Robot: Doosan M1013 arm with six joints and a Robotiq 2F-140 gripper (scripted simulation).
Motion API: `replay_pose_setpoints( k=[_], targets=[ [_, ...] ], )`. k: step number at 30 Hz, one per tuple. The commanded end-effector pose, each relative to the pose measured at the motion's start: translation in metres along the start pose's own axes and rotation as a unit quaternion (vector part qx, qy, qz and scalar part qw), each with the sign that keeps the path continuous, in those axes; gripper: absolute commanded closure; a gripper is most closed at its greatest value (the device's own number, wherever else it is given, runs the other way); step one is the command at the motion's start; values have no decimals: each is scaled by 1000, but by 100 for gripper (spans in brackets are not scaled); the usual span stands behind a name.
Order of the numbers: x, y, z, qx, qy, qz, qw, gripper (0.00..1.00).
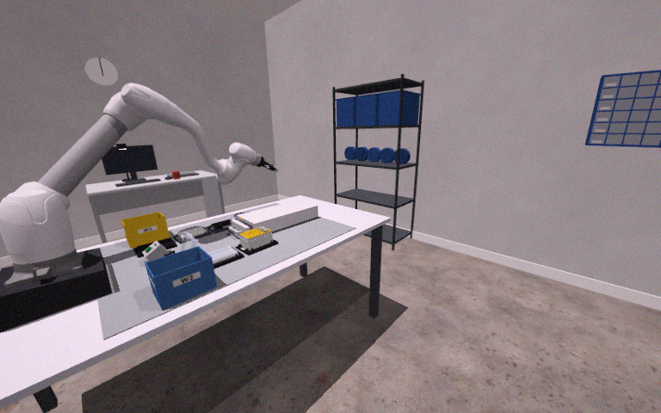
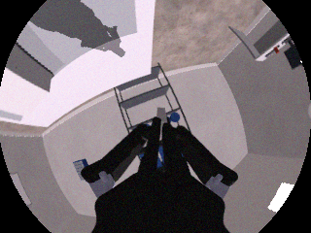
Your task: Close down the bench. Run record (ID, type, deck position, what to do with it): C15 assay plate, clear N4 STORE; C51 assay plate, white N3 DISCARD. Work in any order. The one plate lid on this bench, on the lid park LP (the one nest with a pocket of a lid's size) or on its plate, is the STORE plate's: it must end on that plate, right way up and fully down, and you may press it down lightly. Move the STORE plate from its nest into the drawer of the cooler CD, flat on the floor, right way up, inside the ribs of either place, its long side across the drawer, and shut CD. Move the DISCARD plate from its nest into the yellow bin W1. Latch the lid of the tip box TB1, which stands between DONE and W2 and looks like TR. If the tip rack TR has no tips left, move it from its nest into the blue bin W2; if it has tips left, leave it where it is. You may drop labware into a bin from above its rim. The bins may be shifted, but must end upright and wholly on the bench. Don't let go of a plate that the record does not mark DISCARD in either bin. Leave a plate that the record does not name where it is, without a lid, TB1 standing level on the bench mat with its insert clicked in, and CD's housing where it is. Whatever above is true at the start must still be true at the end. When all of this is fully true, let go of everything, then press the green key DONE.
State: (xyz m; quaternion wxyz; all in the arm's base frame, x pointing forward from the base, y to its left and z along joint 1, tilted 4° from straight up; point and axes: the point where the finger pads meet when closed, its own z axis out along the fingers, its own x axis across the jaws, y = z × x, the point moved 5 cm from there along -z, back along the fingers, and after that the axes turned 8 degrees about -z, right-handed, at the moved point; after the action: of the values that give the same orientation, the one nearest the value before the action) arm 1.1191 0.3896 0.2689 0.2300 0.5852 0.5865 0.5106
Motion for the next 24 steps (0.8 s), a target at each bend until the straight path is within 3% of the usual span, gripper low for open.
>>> replay_pose_setpoints(
  k=[1,5,12,17,22,24],
  targets=[
    [-12,4,-10,1,-9,16,1000,100],
    [-24,9,-22,3,-39,75,996,100],
    [-42,13,-35,3,-40,77,996,100],
    [-57,16,-51,4,-78,150,986,100],
    [-74,18,-66,4,-79,152,985,100],
    [-79,19,-73,3,-94,181,979,100]
  ],
)
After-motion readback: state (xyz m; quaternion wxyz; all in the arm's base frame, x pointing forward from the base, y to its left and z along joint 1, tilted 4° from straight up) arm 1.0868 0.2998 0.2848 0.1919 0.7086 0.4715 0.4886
